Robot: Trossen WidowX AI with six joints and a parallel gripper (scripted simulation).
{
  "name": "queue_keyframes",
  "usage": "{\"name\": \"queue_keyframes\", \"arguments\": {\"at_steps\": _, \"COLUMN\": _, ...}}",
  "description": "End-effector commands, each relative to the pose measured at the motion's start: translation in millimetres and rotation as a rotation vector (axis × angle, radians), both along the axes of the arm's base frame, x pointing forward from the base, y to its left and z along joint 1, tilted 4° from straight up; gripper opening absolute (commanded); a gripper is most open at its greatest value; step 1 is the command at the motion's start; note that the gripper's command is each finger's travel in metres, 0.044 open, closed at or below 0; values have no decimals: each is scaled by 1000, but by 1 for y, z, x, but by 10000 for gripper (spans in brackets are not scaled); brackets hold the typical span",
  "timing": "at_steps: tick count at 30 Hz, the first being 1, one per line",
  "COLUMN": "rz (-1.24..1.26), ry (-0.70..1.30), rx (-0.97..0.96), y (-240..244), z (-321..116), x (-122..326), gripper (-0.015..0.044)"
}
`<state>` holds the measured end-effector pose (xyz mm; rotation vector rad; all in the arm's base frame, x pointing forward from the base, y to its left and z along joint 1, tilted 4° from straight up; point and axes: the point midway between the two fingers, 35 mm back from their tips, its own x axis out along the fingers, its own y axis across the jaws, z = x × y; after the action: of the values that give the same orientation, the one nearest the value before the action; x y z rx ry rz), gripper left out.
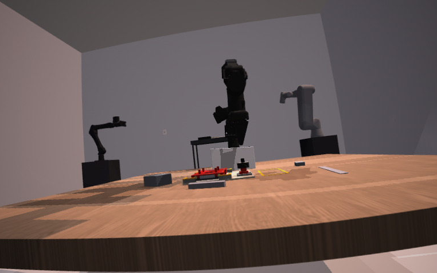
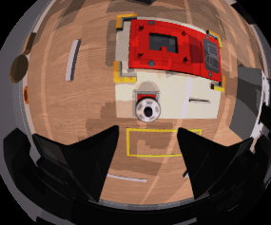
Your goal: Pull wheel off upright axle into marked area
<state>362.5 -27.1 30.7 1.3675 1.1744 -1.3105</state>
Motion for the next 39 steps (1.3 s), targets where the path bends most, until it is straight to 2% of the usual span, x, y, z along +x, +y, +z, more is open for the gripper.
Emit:
{"name": "queue_keyframes", "arguments": {"at_steps": 1, "rz": -1, "ry": 4, "rx": 3, "y": 0, "z": -13, "x": 0, "gripper": 300}}
{"name": "queue_keyframes", "arguments": {"at_steps": 10, "rz": -1, "ry": 4, "rx": 4, "y": 3, "z": -70, "x": -3, "gripper": 300}}
{"name": "queue_keyframes", "arguments": {"at_steps": 13, "rz": -1, "ry": 4, "rx": 4, "y": 3, "z": -72, "x": -3, "gripper": 300}}
{"name": "queue_keyframes", "arguments": {"at_steps": 33, "rz": 4, "ry": 18, "rx": 2, "y": 2, "z": -69, "x": -6, "gripper": 167}}
{"name": "queue_keyframes", "arguments": {"at_steps": 39, "rz": 4, "ry": 18, "rx": 2, "y": 2, "z": -68, "x": -6, "gripper": 9}}
